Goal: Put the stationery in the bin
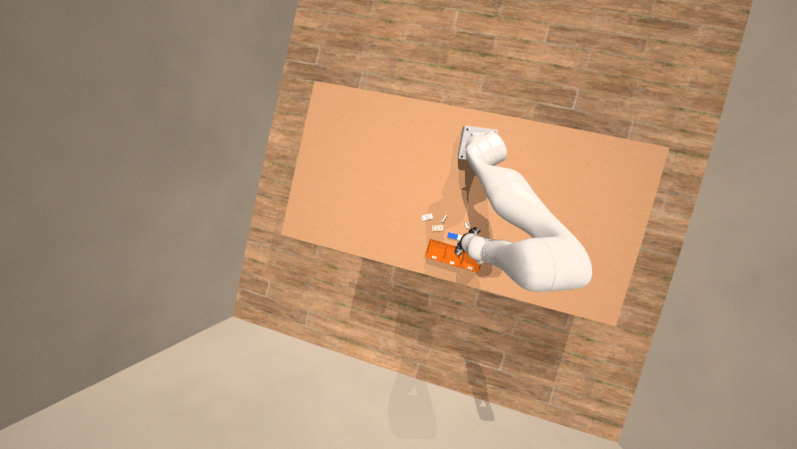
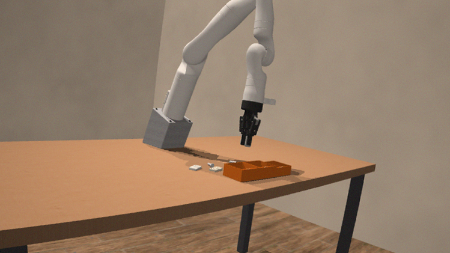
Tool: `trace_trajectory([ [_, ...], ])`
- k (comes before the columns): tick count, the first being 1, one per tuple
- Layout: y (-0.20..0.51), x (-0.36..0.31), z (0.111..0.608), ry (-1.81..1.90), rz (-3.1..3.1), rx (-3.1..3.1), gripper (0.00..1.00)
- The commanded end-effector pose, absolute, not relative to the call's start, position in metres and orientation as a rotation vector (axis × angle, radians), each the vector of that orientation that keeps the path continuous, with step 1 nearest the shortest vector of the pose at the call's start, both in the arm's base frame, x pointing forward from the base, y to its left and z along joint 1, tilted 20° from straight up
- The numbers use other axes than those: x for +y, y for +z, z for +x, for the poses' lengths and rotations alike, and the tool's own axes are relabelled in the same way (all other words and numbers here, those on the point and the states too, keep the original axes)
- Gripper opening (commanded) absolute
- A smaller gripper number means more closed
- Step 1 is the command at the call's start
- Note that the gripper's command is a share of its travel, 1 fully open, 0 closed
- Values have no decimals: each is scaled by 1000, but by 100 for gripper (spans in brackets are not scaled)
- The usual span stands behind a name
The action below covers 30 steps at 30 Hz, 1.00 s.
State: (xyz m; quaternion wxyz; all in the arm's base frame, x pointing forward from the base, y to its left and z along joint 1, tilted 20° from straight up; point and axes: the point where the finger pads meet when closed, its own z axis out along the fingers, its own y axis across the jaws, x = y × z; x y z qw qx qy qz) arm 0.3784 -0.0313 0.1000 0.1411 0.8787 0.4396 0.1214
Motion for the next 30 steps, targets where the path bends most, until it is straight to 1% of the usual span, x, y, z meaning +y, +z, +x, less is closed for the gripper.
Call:
trace_trajectory([
  [1, 95, -59, 378, 391, 2500, 1401, 38],
  [2, 95, -59, 378, 391, 2500, 1401, 38],
  [3, 96, -59, 380, 394, 2408, 1559, 38],
  [8, 95, -61, 376, 343, 2168, 1865, 38],
  [17, 95, -76, 375, 342, 2169, 1866, 38],
  [30, 94, -68, 375, 348, 2196, 1834, 38],
])
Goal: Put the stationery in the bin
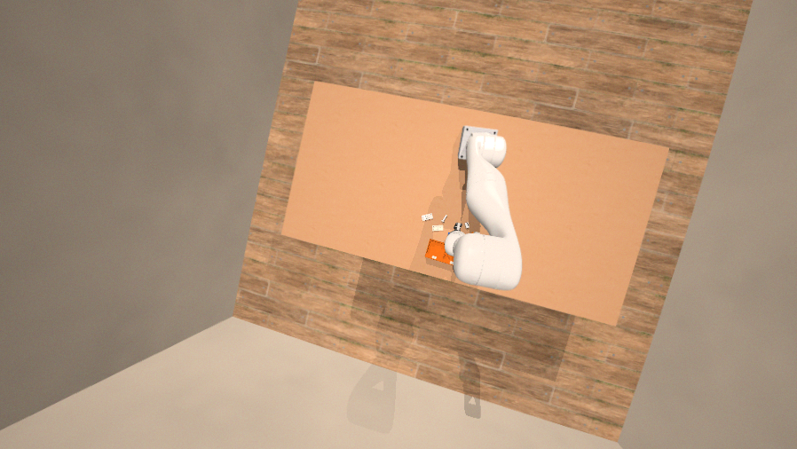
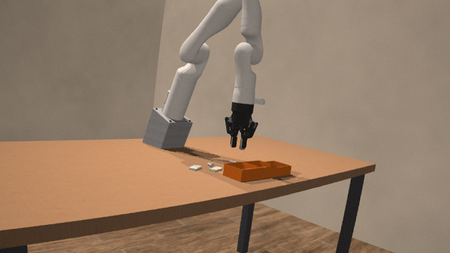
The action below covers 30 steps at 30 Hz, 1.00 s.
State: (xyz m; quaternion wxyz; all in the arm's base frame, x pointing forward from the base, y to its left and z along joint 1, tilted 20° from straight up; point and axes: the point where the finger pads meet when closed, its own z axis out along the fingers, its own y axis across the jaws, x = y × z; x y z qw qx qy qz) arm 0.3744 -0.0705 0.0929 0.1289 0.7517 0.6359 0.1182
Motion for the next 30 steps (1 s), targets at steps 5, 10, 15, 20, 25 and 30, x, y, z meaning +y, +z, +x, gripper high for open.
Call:
trace_trajectory([
  [5, 94, -64, 375, 350, 2194, 1833, 38],
  [10, 94, -61, 376, 351, 2193, 1833, 38],
  [15, 94, -59, 376, 351, 2191, 1835, 38],
  [20, 89, -58, 377, 348, 2191, 1838, 38],
  [25, 78, -58, 381, 348, 2189, 1842, 38],
  [30, 58, -59, 386, 349, 2186, 1846, 38],
])
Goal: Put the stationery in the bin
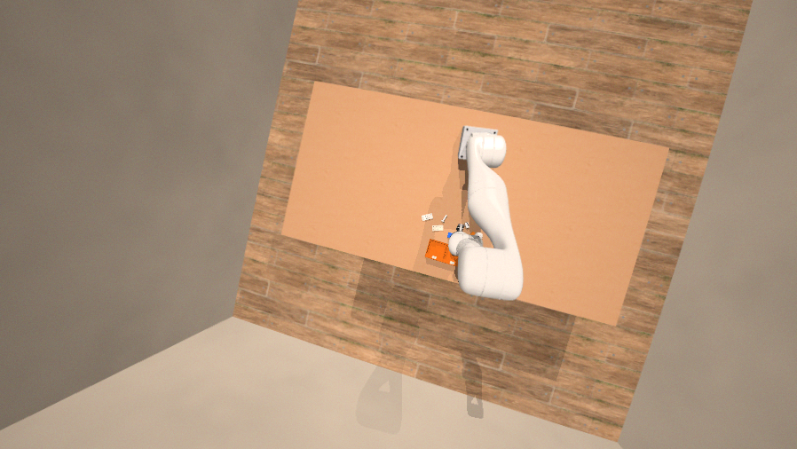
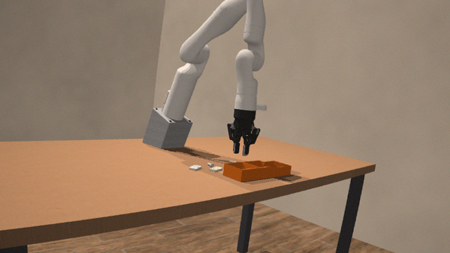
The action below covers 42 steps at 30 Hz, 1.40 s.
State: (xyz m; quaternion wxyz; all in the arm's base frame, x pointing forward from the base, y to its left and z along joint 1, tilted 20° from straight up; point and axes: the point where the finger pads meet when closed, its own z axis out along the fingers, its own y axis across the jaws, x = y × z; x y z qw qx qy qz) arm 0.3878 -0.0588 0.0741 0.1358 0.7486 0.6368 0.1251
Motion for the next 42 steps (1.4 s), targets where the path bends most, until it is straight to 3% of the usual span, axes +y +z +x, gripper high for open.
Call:
trace_trajectory([
  [1, 54, -60, 387, 349, 2185, 1846, 38],
  [42, 25, -61, 399, 345, 2182, 1850, 38],
])
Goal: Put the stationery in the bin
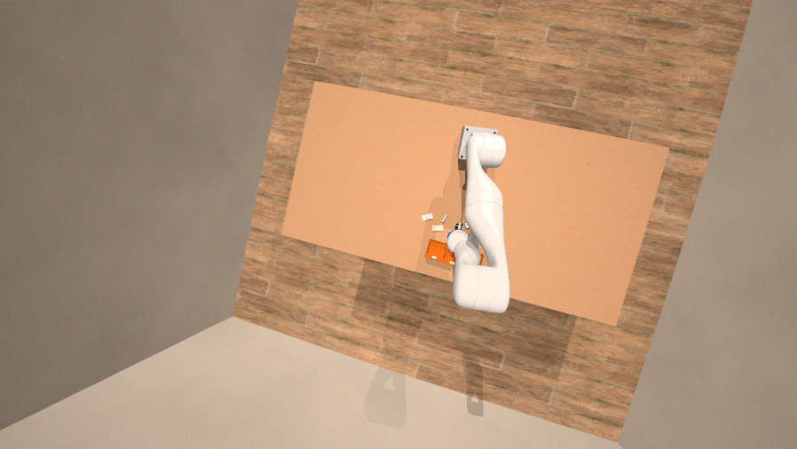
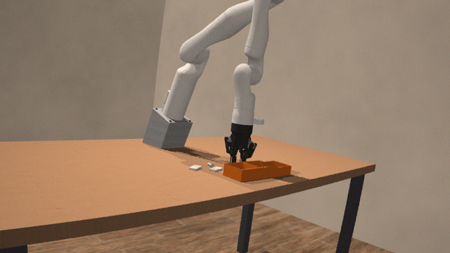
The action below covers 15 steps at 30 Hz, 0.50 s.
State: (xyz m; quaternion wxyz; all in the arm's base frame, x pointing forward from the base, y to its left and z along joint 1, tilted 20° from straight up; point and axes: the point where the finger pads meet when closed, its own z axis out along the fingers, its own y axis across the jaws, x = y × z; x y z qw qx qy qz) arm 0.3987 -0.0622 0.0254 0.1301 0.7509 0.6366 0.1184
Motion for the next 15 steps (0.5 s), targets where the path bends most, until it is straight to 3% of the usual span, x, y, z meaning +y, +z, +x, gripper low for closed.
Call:
trace_trajectory([
  [1, 25, -61, 399, 345, 2182, 1850, 38],
  [9, 25, -61, 400, 345, 2182, 1850, 38],
  [10, 25, -61, 400, 345, 2182, 1850, 19],
  [15, 25, -61, 400, 345, 2182, 1850, 19],
])
